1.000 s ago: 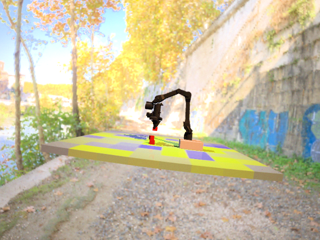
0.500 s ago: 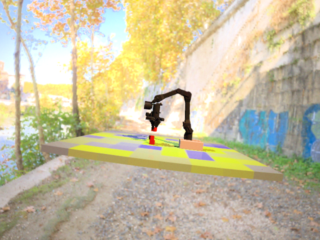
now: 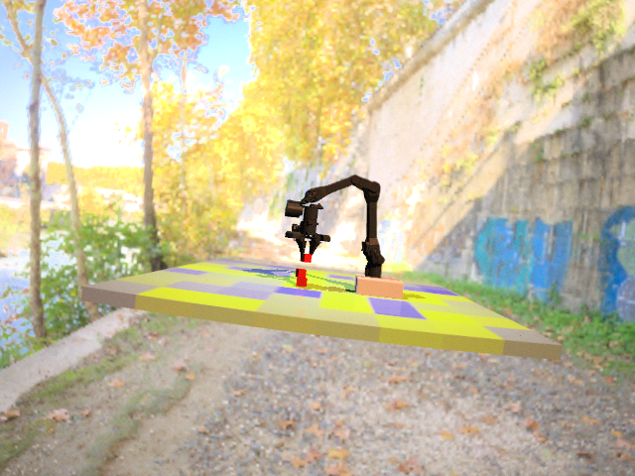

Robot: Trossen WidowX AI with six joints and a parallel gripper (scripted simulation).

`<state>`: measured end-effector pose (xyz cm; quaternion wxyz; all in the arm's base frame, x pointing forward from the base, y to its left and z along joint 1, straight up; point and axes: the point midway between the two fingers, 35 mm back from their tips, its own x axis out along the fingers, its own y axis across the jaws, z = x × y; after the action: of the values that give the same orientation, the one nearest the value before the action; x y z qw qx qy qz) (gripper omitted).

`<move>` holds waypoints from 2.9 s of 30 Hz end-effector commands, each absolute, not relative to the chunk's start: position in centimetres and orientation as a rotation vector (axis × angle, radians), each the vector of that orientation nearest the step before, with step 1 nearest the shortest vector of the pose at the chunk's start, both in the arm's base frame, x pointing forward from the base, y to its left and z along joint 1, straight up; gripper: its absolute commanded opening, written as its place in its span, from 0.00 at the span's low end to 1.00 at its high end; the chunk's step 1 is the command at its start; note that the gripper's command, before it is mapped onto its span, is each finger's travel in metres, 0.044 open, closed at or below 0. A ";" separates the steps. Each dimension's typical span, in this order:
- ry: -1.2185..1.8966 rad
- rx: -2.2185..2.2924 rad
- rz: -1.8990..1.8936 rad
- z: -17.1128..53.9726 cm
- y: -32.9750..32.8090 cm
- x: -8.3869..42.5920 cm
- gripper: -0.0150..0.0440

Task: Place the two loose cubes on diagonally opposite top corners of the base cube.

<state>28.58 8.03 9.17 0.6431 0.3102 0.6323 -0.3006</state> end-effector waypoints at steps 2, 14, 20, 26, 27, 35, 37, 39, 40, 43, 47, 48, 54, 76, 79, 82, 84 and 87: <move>1.407 0.801 -0.770 9.2 9.7 28.4 0.43; 1.382 0.865 -0.832 8.3 10.9 28.1 0.43; 1.380 0.871 -0.838 6.5 10.9 28.0 0.43; 1.380 0.872 -0.839 6.0 10.9 28.0 0.43; 1.380 0.872 -0.839 6.0 10.9 28.0 0.43; 1.380 0.872 -0.839 6.0 10.9 28.0 0.43; 1.380 0.871 -0.839 5.6 10.9 28.0 0.43; 1.381 0.870 -0.838 5.1 10.9 28.1 0.43; 1.381 0.870 -0.837 4.8 10.9 28.1 0.43; 1.381 0.868 -0.836 4.0 10.9 28.2 0.43; 1.382 0.867 -0.834 3.1 10.9 28.2 0.43; 1.382 0.867 -0.834 3.1 10.9 28.2 0.43; 1.382 0.867 -0.834 3.1 10.9 28.2 0.43; 1.384 0.863 -0.830 2.9 10.9 28.2 0.57; 1.384 0.863 -0.830 2.9 10.9 28.2 0.60; 1.384 0.863 -0.830 2.9 10.9 28.2 0.60; 1.382 0.864 -0.833 3.5 10.9 28.2 0.60; 1.381 0.865 -0.834 3.9 10.9 28.2 0.60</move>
<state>27.93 10.81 3.18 0.6066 0.3707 0.6010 -0.3651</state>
